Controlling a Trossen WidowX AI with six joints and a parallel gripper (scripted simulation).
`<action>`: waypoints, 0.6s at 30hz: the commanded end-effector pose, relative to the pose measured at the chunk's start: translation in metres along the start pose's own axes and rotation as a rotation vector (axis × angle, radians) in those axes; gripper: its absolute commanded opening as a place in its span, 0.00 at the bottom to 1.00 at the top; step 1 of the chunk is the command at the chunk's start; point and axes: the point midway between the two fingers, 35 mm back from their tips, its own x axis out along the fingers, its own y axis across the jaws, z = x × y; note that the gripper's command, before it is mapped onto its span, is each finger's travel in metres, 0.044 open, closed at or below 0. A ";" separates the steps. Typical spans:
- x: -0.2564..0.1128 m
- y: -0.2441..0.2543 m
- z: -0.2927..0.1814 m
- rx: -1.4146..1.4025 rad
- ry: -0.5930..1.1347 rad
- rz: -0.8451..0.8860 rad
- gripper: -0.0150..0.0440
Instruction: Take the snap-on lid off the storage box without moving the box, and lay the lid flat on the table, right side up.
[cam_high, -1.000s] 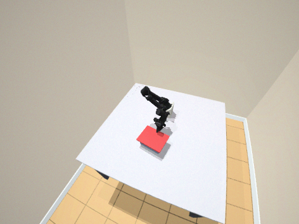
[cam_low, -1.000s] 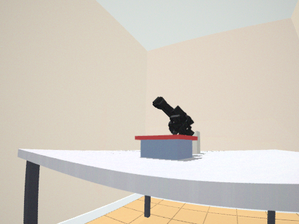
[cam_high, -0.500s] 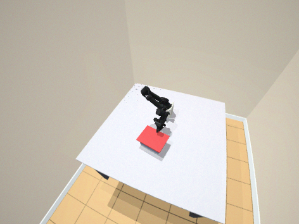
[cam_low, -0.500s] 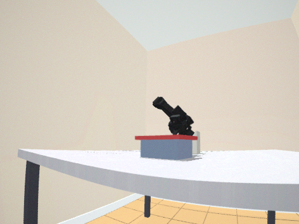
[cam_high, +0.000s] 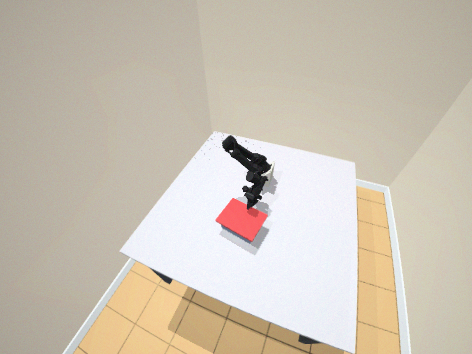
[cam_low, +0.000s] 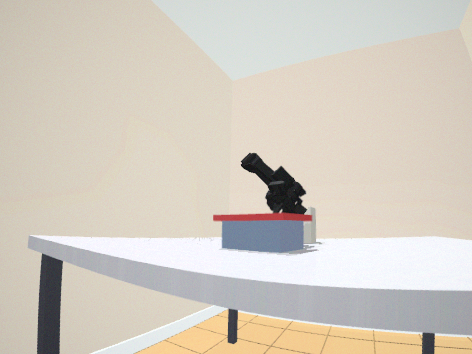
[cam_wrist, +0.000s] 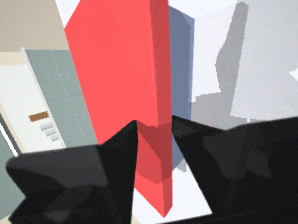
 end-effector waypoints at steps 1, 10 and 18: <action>-0.002 0.002 0.000 0.003 0.000 0.006 0.25; -0.004 0.004 0.000 0.003 0.000 0.006 0.25; -0.005 0.005 0.000 0.003 0.000 0.006 0.25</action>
